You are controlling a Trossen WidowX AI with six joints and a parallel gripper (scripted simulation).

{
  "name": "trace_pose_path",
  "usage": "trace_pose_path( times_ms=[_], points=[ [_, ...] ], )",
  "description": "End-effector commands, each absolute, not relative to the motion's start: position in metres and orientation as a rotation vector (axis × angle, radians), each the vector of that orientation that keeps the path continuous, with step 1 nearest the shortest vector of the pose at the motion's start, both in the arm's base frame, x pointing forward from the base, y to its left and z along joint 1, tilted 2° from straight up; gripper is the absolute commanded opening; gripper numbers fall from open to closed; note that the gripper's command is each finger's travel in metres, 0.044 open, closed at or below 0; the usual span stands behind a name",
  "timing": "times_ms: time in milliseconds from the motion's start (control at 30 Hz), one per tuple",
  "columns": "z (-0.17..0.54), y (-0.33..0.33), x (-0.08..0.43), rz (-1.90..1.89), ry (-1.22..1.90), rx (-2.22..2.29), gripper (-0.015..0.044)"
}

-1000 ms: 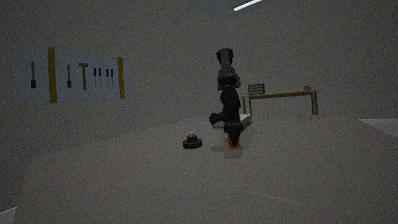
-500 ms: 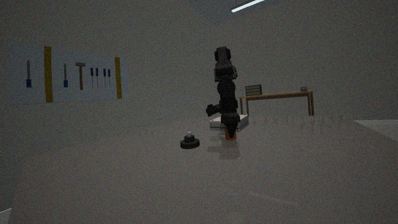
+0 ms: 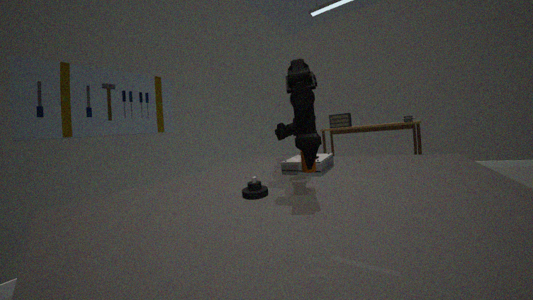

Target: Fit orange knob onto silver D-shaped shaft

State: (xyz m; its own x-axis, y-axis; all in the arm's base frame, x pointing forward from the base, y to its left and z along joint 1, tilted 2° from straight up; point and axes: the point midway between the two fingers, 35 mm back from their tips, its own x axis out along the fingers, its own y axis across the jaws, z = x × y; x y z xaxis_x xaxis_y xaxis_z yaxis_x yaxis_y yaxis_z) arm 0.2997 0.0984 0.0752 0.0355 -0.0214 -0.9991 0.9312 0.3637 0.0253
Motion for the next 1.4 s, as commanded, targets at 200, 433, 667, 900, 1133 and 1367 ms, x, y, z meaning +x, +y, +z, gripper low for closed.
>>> trace_pose_path(
  times_ms=[200, 433, 667, 900, 1133, 1367],
  points=[
    [0.112, 0.100, 0.300, -0.911, 1.301, 0.942, 0.0000],
    [0.134, 0.100, 0.295, -0.911, 1.301, 0.942, 0.0000],
    [0.136, 0.100, 0.292, -0.911, 1.301, 0.942, 0.0000],
    [0.131, 0.085, 0.300, -0.912, 1.300, 0.941, 0.0000],
    [0.126, 0.066, 0.309, -0.912, 1.299, 0.940, 0.0000],
    [0.121, 0.046, 0.316, -0.913, 1.298, 0.939, 0.0000]
  ],
)
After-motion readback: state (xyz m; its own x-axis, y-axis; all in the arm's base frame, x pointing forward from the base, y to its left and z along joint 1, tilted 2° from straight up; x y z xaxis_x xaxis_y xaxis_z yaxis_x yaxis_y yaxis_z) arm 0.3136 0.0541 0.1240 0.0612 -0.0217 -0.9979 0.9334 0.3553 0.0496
